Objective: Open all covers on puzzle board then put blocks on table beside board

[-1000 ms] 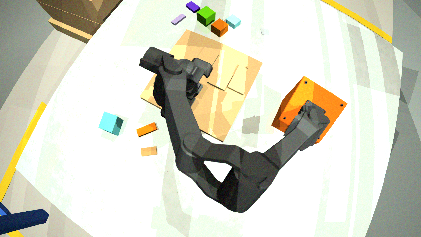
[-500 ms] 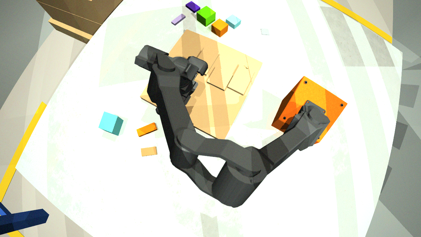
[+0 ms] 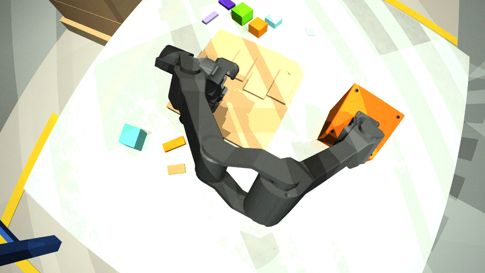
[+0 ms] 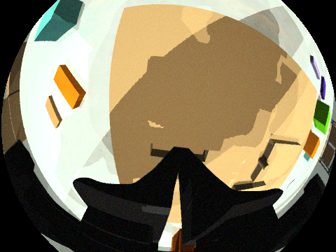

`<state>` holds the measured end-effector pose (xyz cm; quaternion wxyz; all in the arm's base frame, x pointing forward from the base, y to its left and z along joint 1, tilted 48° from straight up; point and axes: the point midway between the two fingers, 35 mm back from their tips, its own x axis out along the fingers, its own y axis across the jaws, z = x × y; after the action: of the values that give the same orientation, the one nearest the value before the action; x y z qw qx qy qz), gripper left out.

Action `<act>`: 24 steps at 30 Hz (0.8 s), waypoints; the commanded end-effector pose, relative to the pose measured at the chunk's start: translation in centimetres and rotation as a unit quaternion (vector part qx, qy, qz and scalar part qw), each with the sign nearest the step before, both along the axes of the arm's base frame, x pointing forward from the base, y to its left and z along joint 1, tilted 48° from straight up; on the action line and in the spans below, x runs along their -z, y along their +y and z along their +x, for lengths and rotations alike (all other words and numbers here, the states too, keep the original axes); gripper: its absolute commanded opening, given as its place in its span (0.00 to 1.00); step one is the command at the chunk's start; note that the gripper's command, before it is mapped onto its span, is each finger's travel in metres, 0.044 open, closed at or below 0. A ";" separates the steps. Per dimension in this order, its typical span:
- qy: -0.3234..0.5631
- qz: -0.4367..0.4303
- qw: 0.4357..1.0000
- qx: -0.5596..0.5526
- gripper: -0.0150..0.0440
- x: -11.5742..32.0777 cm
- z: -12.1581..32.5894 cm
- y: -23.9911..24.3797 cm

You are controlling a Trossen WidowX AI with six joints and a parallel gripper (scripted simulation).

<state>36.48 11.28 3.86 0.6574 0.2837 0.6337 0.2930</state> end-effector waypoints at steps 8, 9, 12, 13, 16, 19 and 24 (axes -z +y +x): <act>0.000 0.002 1.000 0.001 0.25 -0.2 1.2 0.1; 0.000 0.002 1.000 0.001 0.25 -0.2 1.3 0.1; 0.000 0.002 1.000 0.001 0.25 -0.2 1.6 0.1; 0.000 0.002 1.000 0.001 0.25 -0.2 1.7 0.1; 0.000 0.002 1.000 0.001 0.25 -0.2 2.0 0.1; 0.000 0.002 1.000 0.001 0.25 -0.2 2.3 0.1; 0.000 0.002 1.000 0.001 0.25 -0.2 2.8 0.1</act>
<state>38.92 11.32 3.97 0.6581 0.2833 0.6329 0.2934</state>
